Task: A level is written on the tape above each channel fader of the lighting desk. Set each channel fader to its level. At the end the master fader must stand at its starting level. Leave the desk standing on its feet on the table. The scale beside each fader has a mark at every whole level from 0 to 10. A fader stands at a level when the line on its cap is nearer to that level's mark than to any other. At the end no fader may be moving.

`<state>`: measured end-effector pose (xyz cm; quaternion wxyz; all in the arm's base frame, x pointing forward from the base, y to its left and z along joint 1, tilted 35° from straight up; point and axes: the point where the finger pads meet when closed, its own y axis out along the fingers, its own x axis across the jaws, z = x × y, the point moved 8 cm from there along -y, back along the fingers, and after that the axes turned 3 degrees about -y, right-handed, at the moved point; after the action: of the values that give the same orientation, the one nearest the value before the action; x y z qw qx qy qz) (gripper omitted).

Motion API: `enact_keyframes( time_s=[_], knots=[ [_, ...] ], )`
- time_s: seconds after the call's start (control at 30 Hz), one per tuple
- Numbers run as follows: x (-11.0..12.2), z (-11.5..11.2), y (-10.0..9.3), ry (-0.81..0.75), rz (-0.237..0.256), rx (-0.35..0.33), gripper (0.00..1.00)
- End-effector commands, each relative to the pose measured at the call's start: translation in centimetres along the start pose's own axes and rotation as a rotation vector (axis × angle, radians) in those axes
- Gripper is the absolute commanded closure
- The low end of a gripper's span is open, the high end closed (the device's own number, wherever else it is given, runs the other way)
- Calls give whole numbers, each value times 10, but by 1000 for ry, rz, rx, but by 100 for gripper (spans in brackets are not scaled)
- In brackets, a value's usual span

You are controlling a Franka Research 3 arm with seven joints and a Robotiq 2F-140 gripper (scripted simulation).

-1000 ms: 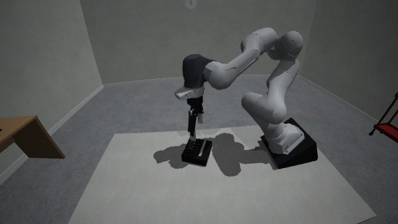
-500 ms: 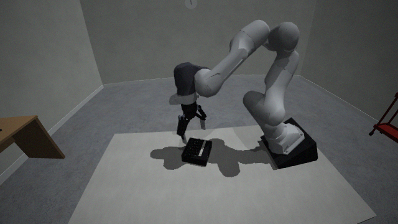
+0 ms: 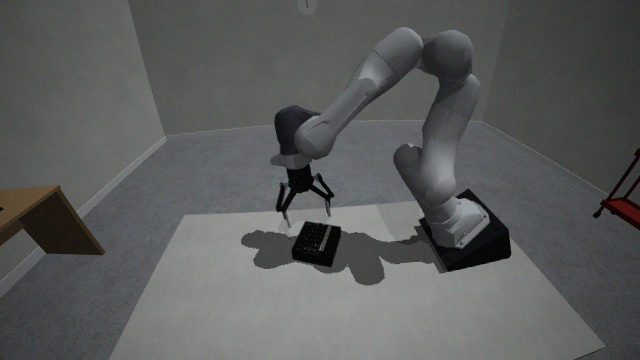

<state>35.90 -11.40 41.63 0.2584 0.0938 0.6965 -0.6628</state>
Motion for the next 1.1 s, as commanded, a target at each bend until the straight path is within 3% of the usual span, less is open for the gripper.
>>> enact_keyframes(
  time_s=[0.0,1.0,1.07],
  knots=[
    [-2,-1,-1,278,25,-10,0],
    [8,-3,0,1310,149,-83,0],
    [8,-3,0,1310,149,-83,0]
  ],
)
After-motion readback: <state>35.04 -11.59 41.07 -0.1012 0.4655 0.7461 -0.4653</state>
